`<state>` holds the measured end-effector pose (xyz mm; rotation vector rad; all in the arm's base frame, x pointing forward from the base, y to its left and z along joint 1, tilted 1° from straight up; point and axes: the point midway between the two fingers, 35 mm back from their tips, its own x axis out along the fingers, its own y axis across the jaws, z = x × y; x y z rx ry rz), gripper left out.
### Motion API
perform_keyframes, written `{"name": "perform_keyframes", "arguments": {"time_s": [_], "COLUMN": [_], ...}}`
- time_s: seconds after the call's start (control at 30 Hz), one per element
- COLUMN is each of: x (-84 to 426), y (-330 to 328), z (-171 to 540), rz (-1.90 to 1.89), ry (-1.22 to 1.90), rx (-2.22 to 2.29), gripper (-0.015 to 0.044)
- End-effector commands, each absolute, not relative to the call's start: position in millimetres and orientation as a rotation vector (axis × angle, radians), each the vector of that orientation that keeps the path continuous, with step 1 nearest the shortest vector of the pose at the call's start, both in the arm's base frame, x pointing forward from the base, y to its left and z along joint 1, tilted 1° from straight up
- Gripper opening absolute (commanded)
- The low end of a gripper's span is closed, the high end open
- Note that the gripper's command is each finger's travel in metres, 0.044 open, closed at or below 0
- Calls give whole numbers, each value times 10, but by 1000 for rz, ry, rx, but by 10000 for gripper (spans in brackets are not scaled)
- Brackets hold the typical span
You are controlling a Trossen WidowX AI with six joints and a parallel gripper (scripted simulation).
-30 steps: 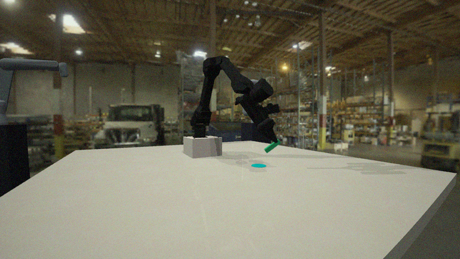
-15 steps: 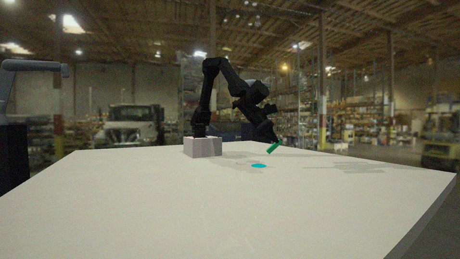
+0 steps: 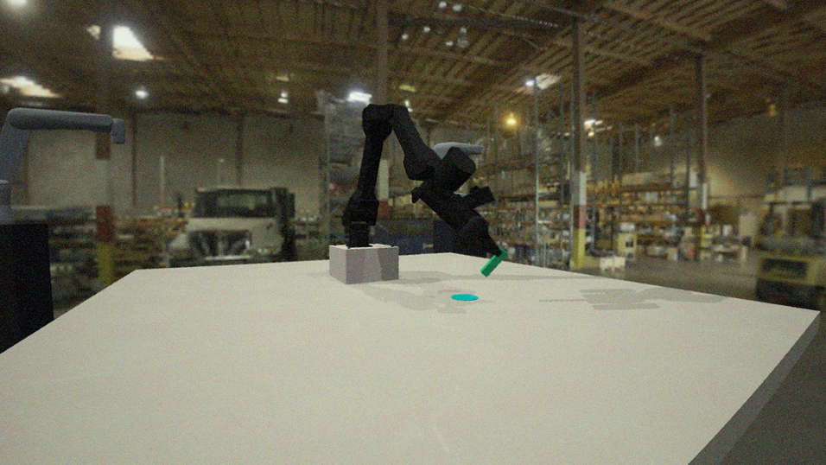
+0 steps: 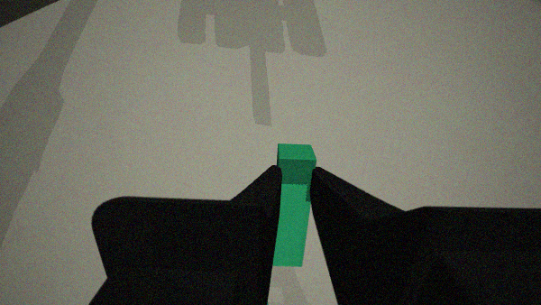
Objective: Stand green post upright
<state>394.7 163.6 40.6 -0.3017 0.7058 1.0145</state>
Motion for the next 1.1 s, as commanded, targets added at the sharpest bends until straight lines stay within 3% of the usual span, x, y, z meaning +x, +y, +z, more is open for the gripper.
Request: {"name": "perform_keyframes", "arguments": {"time_s": [0.0, 1.07], "x": [3934, 3892], "y": [1623, 1526], "z": [391, 447], "rz": [1021, 1063], "ry": [687, 512], "rx": [-277, -172], "gripper": [23, 23]}}
